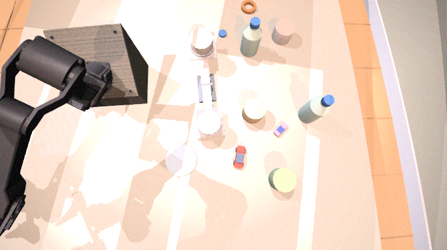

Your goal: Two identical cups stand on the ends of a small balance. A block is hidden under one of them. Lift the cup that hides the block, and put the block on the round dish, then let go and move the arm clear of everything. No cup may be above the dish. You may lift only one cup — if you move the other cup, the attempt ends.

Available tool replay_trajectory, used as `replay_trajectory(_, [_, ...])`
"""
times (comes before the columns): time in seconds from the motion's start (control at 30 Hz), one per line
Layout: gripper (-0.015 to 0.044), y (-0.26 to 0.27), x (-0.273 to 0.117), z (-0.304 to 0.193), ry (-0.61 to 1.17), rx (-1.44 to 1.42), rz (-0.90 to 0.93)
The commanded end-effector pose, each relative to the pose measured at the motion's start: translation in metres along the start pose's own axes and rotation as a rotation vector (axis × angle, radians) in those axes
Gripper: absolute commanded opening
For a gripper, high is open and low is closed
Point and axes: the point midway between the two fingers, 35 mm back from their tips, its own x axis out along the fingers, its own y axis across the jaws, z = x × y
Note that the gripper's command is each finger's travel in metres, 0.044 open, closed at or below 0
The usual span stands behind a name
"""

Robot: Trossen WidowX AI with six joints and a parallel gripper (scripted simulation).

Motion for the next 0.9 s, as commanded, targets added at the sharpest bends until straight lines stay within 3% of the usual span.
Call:
replay_trajectory(0.0, [0.0426,0.0,0.0,-0.001,0.005,-0.001,-0.001])
replay_trajectory(0.4, [0.044,-0.008,-0.029,-0.097,0.319,-0.079,-0.027])
replay_trajectory(0.87, [0.044,-0.011,-0.105,-0.193,0.697,-0.266,0.016])
